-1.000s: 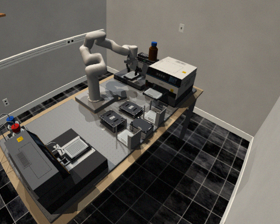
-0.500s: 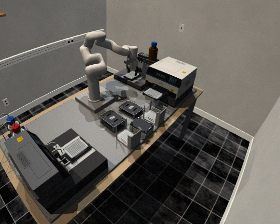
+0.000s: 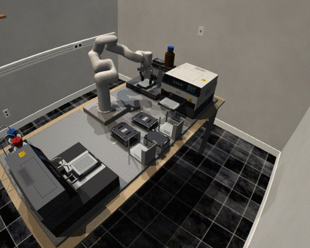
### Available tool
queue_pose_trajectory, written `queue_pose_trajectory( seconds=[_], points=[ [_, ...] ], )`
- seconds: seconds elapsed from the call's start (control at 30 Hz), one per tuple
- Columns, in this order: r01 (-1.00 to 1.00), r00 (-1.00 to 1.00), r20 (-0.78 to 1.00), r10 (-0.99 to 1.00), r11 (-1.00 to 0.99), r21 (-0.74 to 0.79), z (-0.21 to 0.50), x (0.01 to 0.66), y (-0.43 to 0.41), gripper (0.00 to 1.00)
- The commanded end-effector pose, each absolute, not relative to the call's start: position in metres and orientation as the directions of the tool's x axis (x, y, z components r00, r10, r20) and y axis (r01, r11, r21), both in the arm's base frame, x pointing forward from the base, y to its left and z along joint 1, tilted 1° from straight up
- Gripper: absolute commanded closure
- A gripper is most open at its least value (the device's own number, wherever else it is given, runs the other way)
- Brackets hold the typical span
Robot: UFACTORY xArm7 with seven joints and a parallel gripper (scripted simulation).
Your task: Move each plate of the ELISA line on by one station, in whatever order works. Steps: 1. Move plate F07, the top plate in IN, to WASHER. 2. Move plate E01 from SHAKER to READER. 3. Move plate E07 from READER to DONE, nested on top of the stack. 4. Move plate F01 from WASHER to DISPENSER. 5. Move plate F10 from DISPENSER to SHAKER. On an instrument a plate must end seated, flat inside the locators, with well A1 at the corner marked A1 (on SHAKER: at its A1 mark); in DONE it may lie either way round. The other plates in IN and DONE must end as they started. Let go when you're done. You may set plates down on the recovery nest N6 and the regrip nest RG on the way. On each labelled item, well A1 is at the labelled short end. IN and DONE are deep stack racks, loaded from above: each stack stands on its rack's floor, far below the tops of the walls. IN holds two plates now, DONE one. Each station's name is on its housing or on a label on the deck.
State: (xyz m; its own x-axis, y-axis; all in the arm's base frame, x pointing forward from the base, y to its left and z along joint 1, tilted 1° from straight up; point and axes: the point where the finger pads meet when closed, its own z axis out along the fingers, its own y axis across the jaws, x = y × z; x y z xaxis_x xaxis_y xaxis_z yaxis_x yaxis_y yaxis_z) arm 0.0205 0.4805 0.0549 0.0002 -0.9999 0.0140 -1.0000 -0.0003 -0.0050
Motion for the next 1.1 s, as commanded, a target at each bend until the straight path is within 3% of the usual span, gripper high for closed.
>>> queue_pose_trajectory(
  seconds=[0.0,0.7,0.73,1.07],
  points=[
    [-1.000,0.000,0.010,-1.000,0.000,-0.005,0.0555,0.0208,0.4816,0.00],
    [-1.000,0.000,0.010,-1.000,0.000,-0.005,0.0539,0.0208,0.4816,0.00],
    [-1.000,0.000,0.010,-1.000,0.000,-0.005,0.0539,0.0208,0.4816,1.00],
    [-1.000,0.000,0.010,-1.000,0.000,-0.005,0.0540,0.0208,0.4815,1.00]
  ],
)
